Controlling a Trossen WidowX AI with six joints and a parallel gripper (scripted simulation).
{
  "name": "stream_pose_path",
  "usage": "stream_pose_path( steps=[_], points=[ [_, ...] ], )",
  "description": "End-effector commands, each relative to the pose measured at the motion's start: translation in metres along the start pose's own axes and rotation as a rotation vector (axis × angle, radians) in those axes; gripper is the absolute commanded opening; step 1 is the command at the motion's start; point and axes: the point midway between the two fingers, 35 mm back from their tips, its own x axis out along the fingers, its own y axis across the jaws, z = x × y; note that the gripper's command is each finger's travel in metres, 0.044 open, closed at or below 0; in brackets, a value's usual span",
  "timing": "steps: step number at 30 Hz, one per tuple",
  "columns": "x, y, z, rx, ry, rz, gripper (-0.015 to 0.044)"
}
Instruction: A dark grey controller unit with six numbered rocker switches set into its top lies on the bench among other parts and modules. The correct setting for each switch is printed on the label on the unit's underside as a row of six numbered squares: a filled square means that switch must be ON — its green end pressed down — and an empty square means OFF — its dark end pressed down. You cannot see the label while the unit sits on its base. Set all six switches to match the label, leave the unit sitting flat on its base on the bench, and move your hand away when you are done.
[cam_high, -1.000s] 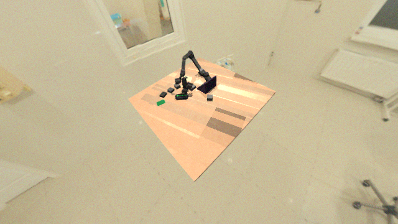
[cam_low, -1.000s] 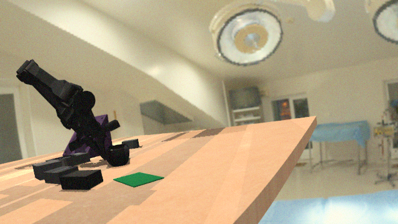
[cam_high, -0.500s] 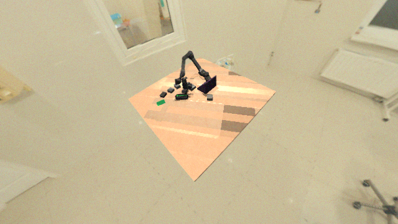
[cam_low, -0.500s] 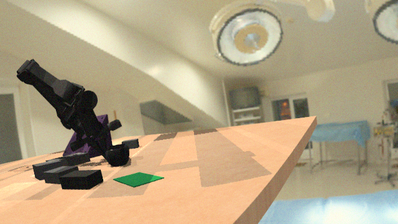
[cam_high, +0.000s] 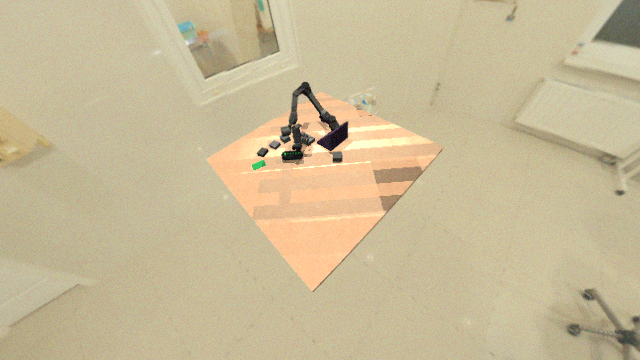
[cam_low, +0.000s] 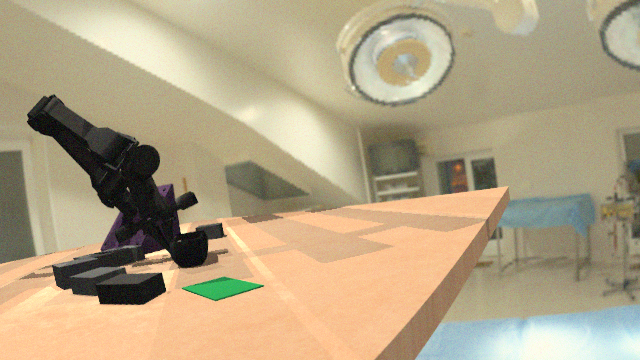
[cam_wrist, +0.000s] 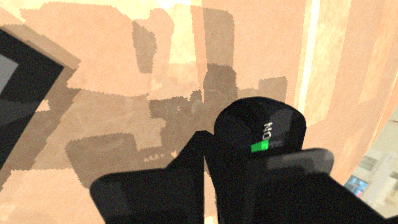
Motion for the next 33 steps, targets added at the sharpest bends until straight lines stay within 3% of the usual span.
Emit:
stream_pose_path(
  steps=[1,33],
  points=[
    [0.003,-0.005,0.0,0.001,-0.002,-0.003,0.0],
    [0.01,-0.03,-0.007,0.002,-0.002,-0.004,0.0]
  ],
)
